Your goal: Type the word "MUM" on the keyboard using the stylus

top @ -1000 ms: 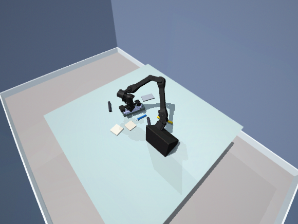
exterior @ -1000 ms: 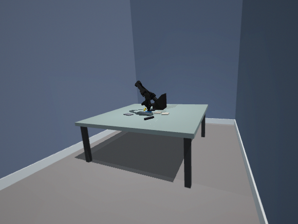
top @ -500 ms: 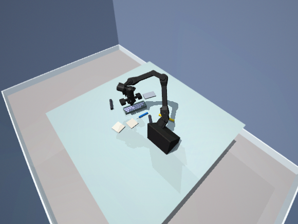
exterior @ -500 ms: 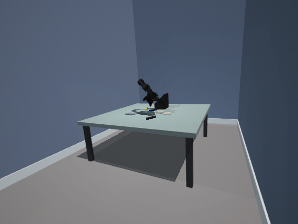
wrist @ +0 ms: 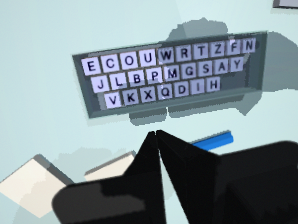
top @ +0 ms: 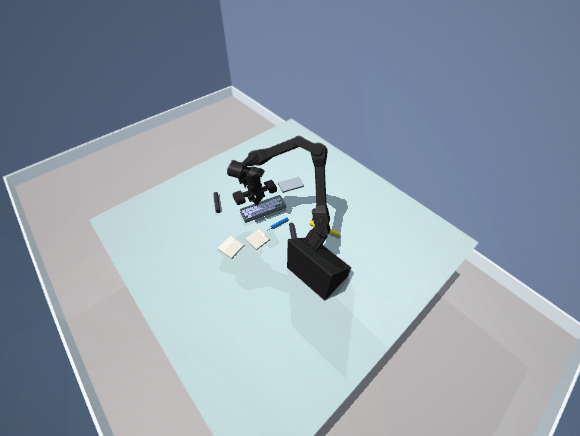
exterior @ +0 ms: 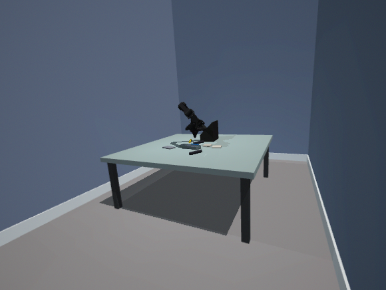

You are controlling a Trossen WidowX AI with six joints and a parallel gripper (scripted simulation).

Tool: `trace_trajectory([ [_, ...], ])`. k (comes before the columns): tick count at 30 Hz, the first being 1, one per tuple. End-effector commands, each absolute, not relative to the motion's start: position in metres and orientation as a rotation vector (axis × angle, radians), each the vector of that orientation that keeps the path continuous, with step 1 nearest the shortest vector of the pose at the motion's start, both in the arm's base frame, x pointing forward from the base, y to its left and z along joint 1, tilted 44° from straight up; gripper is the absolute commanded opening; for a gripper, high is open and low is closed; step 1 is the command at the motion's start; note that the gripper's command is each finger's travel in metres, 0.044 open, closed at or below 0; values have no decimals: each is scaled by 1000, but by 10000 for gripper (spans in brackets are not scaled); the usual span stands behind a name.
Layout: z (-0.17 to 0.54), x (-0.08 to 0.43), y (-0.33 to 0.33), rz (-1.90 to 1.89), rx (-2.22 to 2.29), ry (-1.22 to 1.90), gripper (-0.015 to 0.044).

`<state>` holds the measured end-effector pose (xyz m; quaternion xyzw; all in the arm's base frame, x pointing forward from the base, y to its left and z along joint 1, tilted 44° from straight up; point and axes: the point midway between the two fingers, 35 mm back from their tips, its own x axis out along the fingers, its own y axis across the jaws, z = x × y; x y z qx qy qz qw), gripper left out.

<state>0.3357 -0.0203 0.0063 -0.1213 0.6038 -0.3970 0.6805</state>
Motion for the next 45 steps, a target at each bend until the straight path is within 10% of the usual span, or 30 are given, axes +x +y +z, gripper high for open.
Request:
trace_trajectory([
  [1, 6, 336, -20, -891, -272, 1355, 0],
  [9, 9, 324, -30, -729, -362, 1469, 150],
  [25, 15, 248, -67, 477, -989, 1563, 150],
  [45, 12, 229, -68, 811, -1246, 1398, 150],
])
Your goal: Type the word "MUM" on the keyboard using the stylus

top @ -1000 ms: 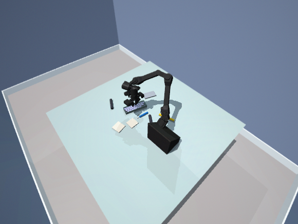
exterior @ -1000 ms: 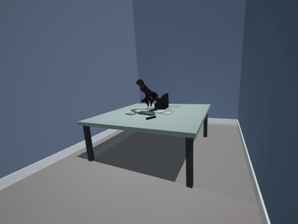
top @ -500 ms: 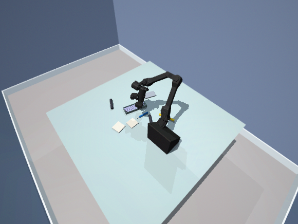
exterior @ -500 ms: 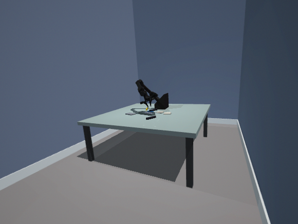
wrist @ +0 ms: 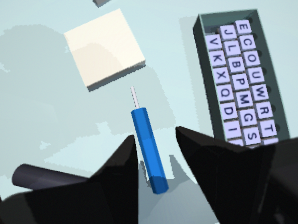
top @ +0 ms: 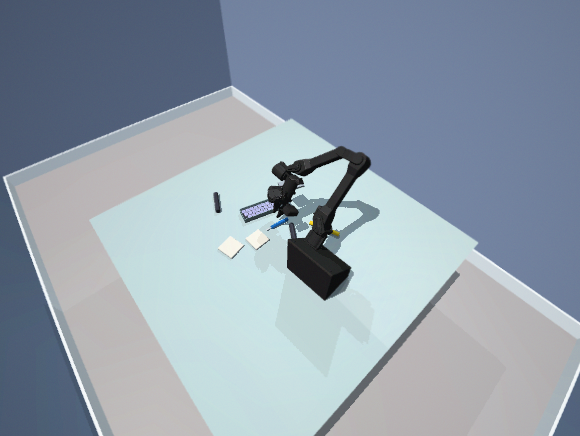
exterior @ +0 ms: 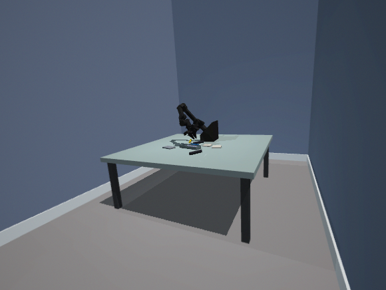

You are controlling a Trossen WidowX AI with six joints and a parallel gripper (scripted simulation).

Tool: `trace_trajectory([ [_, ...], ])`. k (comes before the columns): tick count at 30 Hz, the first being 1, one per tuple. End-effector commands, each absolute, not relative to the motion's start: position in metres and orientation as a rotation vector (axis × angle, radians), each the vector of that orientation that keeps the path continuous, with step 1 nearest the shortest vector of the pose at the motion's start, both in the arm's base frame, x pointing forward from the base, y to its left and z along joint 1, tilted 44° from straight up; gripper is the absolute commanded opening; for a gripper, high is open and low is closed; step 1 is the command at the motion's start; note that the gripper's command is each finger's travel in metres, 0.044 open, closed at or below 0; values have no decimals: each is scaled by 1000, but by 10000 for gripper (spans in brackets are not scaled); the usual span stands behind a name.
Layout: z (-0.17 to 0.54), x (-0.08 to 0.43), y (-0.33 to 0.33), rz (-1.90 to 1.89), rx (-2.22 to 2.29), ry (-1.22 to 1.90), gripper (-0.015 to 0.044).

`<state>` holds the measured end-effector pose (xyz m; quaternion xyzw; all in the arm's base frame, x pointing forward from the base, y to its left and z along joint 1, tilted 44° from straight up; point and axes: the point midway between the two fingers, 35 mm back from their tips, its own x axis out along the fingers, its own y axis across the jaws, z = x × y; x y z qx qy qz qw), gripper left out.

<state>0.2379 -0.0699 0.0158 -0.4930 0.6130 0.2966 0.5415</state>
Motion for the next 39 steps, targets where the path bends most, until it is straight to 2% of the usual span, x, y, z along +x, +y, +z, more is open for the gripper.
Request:
trace_trajectory([
  [1, 12, 229, -68, 811, -1246, 1398, 150],
  [39, -9, 229, -84, 811, -1246, 1398, 150],
])
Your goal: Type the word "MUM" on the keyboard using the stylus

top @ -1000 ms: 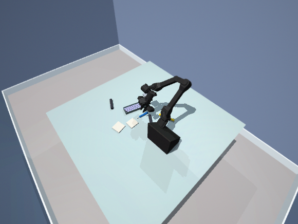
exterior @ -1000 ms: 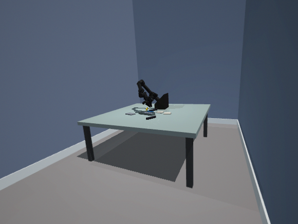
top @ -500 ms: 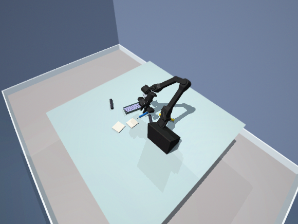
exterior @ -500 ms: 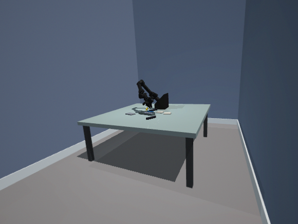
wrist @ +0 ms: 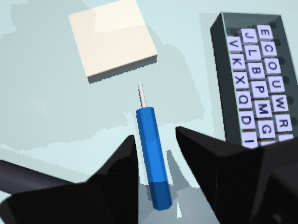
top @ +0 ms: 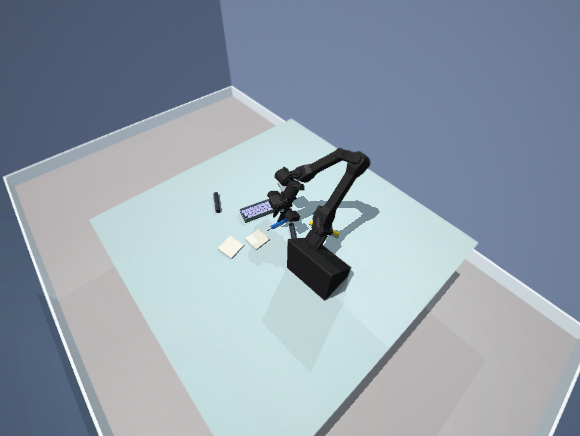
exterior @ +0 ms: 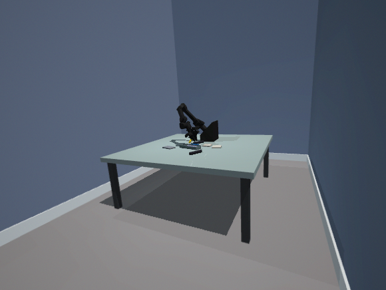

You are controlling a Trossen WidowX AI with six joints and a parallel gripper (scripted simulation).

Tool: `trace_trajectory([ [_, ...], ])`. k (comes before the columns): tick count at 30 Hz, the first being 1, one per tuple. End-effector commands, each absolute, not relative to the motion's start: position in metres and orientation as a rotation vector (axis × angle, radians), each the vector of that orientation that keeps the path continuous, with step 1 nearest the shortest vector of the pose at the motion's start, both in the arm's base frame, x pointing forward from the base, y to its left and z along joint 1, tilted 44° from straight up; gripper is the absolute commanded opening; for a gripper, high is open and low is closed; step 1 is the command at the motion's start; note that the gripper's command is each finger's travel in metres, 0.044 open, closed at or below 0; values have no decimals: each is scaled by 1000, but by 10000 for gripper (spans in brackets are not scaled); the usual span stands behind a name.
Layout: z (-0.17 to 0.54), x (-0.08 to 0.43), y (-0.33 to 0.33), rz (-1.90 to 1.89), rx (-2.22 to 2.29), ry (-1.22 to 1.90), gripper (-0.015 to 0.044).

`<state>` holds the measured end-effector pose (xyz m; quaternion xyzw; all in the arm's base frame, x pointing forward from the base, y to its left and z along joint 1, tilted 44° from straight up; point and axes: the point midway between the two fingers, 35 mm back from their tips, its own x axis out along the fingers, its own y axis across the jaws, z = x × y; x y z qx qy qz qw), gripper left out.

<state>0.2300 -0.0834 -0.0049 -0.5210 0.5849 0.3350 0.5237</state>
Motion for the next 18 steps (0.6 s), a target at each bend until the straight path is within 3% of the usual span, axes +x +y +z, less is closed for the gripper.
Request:
trace_trajectory([
  [1, -9, 228, -85, 811, -1246, 1398, 150],
  [18, -19, 227, -95, 810, -1247, 1399, 150],
])
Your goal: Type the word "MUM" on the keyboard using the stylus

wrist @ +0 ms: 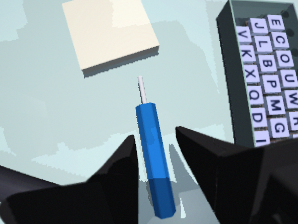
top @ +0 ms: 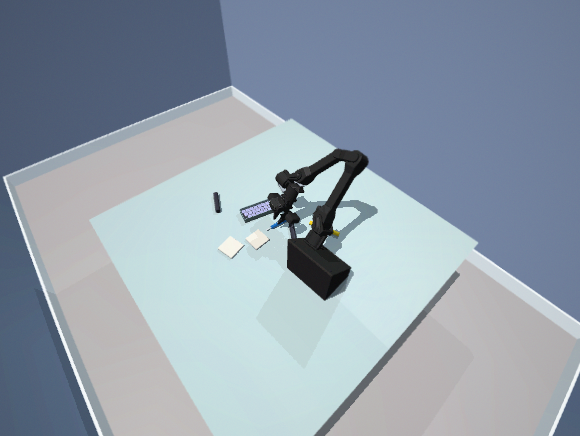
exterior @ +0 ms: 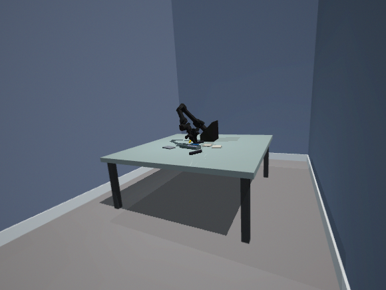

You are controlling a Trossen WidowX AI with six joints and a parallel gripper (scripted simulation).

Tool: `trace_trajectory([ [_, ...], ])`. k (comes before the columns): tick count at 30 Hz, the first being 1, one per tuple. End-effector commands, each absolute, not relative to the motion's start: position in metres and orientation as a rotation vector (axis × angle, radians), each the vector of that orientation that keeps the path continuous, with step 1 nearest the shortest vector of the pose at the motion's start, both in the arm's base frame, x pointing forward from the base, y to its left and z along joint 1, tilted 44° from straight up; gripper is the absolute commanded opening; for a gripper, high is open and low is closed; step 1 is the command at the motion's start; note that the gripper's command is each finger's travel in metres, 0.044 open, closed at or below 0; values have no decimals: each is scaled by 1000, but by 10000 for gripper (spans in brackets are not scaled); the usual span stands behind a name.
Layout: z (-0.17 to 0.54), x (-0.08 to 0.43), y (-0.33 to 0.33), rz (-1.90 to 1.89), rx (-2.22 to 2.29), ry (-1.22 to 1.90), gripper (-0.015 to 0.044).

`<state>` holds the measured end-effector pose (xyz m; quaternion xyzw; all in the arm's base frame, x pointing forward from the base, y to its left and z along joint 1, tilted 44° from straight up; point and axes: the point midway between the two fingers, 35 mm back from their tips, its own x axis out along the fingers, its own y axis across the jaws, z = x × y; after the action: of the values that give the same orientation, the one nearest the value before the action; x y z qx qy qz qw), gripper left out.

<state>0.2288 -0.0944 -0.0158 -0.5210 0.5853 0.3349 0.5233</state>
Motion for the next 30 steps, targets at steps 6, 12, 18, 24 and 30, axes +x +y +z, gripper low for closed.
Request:
trace_trajectory([
  [6, -23, 227, -99, 810, -1247, 1399, 150],
  [12, -27, 227, -102, 810, -1247, 1399, 150],
  [18, -30, 226, -106, 810, -1247, 1400, 150],
  [24, -33, 226, -109, 810, -1247, 1400, 150],
  [30, -32, 227, -109, 804, -1246, 1404, 45],
])
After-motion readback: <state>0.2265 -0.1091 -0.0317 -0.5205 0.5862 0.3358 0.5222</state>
